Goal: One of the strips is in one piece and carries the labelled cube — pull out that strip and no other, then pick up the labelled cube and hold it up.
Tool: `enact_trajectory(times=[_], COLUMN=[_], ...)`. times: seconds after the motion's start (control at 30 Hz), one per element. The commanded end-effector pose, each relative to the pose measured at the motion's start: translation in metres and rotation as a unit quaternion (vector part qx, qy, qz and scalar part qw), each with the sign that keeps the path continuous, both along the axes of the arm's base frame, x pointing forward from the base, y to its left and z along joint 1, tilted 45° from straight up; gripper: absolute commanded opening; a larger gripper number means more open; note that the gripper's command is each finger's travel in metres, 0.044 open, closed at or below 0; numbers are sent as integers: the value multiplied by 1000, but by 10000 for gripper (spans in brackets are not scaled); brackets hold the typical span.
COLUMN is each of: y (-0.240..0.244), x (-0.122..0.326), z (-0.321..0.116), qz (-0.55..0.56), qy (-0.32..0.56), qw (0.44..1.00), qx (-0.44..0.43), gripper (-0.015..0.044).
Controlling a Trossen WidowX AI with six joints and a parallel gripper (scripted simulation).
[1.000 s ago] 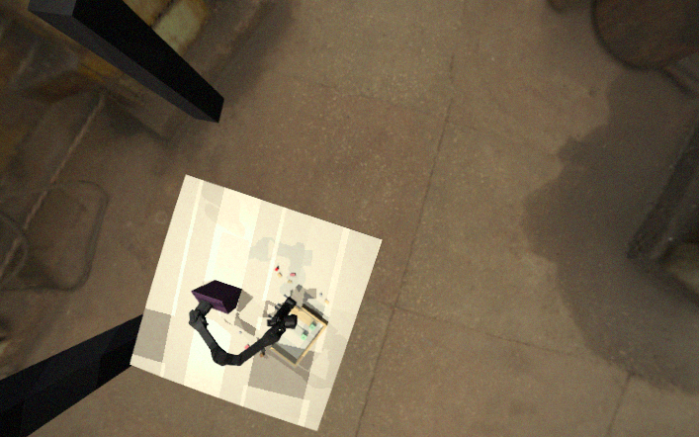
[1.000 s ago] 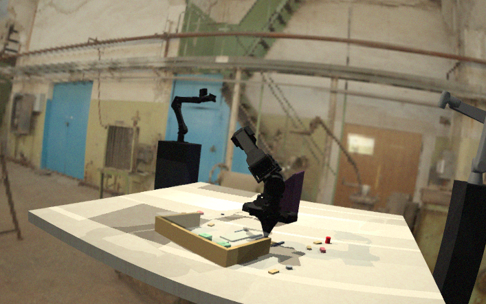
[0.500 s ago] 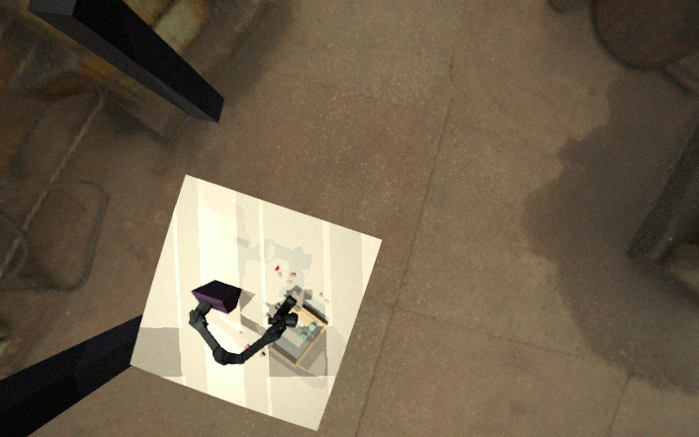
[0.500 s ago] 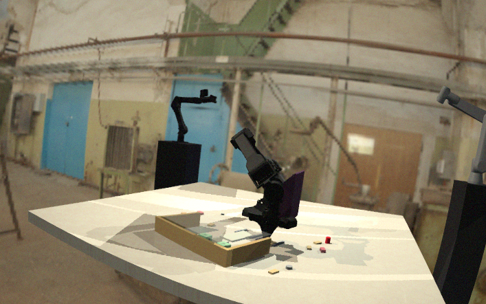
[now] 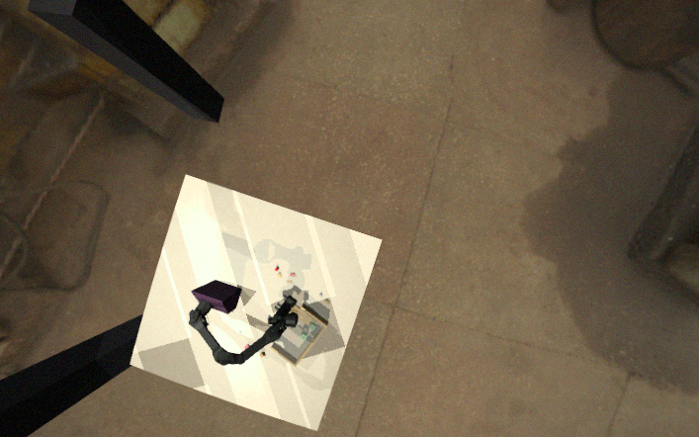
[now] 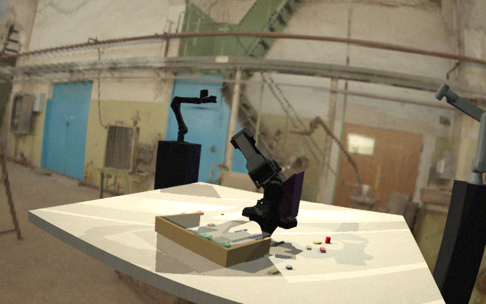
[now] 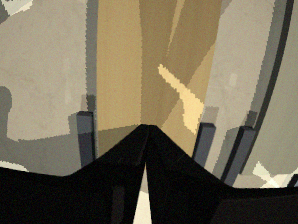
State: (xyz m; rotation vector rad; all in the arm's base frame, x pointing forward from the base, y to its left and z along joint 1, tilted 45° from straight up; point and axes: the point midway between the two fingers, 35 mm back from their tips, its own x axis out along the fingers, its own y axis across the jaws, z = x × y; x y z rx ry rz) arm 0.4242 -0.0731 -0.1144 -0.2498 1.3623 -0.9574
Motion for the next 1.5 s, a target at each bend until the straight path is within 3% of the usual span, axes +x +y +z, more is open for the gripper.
enact_trajectory(times=[0.0,1.47], y=[-1,4], x=[0,-16], z=[-1,-8], qz=[2,2], qy=[1,1], qw=[1000,1000], qx=[-1,-1], gripper=[0,0])
